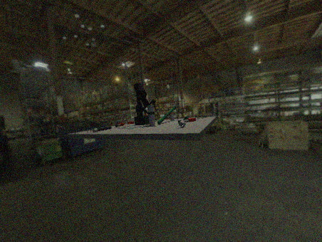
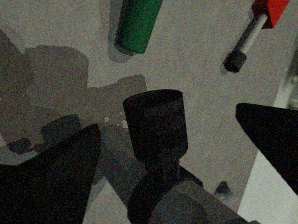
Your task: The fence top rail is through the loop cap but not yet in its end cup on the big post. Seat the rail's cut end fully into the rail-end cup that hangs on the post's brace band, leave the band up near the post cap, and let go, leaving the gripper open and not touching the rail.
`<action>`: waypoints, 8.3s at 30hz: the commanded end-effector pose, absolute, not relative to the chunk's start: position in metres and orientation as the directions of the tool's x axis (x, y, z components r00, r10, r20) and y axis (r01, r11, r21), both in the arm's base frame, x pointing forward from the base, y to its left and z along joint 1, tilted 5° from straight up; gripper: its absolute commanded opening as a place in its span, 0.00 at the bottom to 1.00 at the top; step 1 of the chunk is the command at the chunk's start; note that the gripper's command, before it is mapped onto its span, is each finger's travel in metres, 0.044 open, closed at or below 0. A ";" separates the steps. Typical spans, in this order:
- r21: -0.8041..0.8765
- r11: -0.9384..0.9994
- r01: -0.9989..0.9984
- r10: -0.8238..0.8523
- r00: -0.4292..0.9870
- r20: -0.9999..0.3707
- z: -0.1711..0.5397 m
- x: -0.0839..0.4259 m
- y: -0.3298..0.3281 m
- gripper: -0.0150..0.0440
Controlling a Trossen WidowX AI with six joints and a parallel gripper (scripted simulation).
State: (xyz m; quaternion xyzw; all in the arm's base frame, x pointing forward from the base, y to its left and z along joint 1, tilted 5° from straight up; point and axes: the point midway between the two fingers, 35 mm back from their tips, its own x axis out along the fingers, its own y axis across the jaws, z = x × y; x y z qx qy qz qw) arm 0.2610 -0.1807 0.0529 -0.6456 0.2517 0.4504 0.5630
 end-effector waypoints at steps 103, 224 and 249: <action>-0.479 0.081 -0.874 0.017 0.482 -0.876 0.013 0.310 -0.165 0.25; 0.017 0.063 -0.998 0.072 -0.013 -0.997 0.019 0.313 0.009 1.00; 0.017 0.063 -0.998 0.072 -0.013 -0.997 -0.018 0.314 0.011 1.00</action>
